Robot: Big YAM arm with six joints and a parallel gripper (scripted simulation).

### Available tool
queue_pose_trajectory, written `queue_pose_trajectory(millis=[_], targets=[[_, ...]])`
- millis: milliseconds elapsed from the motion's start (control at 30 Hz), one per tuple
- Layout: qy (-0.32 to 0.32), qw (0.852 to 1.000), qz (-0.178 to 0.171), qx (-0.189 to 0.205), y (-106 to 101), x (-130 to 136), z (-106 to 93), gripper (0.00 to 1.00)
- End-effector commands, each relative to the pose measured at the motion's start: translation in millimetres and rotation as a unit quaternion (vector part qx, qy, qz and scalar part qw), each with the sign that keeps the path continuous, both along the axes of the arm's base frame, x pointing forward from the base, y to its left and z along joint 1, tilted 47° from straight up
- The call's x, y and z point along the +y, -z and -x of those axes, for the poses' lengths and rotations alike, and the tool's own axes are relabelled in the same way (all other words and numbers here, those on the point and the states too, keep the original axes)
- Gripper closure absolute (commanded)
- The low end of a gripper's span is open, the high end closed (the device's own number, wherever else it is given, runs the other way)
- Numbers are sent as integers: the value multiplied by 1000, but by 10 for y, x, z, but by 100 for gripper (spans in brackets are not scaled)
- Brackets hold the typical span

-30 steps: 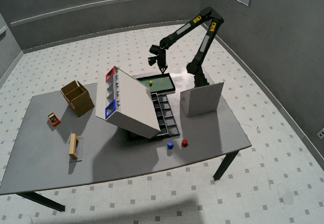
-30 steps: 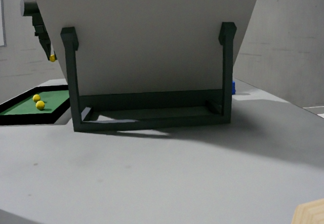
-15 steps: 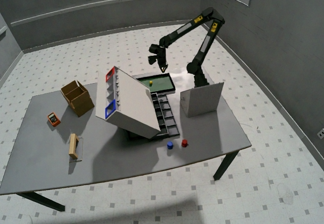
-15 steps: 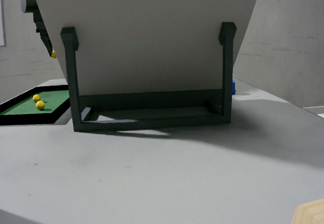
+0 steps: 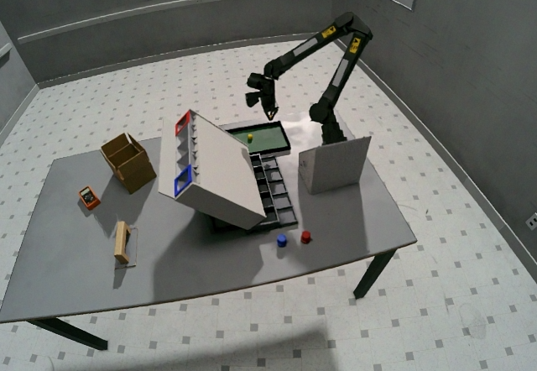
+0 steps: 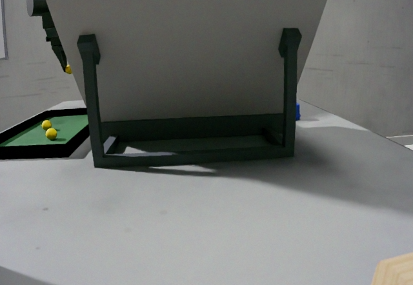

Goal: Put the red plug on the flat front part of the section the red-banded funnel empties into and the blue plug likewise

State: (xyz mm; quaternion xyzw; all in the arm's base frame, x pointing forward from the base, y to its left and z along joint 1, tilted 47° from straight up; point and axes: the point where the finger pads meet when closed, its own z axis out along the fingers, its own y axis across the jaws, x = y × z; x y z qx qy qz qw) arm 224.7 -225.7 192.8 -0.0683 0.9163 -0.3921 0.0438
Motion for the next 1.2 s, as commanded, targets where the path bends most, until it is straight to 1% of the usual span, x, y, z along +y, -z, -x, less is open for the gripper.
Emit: queue_pose_trajectory(millis=[0,367,633,833,1133,1167], targets=[[-4,1000,11,-22,-236,4,-100,100],[-3,1000,10,-22,-234,12,-100,100],[-4,1000,9,-22,-235,70,-132,100],[-7,1000,5,-17,-205,209,-218,100],[-15,1000,3,-25,-271,604,-409,100],[-15,1000,3,-25,-271,604,-409,100]])
